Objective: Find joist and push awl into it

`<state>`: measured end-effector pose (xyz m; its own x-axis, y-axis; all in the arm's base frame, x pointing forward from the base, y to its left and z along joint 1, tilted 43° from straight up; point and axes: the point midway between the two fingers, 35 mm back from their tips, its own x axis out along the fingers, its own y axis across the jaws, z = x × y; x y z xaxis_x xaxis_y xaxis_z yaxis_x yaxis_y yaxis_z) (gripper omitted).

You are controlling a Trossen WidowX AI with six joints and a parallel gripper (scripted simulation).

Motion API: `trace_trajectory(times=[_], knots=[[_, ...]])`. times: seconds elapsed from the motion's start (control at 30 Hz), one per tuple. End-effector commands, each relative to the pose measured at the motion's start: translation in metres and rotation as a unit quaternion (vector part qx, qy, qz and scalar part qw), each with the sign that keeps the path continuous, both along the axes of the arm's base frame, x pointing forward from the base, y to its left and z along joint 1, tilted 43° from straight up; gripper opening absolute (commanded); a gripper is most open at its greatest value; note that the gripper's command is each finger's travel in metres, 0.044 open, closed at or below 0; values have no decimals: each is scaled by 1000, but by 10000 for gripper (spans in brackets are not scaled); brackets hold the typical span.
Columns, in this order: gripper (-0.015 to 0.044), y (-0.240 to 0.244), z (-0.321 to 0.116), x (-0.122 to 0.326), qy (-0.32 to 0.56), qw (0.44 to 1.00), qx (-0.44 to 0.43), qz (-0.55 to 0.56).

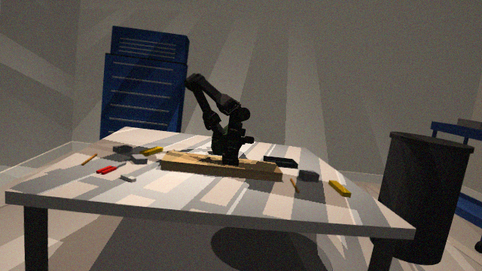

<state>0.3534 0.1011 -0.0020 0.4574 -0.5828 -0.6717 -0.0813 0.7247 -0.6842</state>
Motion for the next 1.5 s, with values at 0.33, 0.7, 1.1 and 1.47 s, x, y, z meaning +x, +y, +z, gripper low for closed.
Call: trace_trajectory(times=[0.33,0.7,1.1,1.47], knots=[[0,28,-25,-4,4,1000,7,3],[0,48,-43,-6,4,1000,7,3],[0,69,-62,-9,3,1000,8,3],[0,88,-79,-12,3,1000,9,3]])
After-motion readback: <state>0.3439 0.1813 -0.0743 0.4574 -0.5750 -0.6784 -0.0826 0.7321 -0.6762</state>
